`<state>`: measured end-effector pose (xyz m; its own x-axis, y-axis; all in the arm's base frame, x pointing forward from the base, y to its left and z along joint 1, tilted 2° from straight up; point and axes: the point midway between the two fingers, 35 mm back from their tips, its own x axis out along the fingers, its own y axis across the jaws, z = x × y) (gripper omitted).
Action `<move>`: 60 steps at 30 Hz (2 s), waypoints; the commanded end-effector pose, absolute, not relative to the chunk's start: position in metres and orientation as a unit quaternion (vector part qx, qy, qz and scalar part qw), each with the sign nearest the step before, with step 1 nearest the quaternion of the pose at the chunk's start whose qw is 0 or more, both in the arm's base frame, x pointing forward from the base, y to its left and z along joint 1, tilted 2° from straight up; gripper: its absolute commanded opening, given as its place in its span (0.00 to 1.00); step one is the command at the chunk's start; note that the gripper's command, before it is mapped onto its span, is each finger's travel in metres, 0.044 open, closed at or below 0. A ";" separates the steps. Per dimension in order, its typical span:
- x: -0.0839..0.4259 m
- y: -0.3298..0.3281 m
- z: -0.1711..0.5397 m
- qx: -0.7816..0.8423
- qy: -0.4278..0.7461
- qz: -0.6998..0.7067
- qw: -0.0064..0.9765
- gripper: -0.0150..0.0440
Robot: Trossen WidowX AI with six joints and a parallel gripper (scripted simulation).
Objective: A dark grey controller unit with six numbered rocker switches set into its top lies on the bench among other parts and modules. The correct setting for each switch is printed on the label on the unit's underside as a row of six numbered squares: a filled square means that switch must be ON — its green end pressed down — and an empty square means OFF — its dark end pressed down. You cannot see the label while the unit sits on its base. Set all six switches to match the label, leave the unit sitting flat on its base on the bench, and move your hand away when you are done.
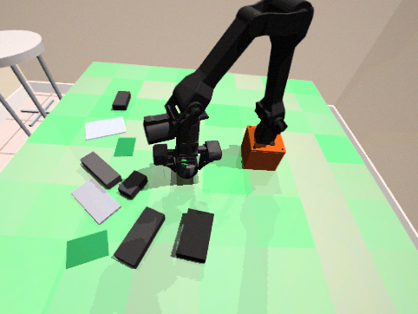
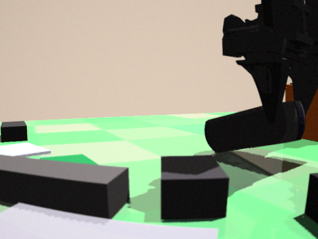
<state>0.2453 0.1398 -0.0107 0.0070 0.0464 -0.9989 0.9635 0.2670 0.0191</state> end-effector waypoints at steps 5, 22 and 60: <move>0.244 0.140 -0.018 0.442 0.566 -0.420 0.554 0.83; 0.243 0.145 -0.030 0.443 0.566 -0.420 0.554 0.83; 0.257 0.096 -0.003 0.441 0.569 -0.416 0.555 1.00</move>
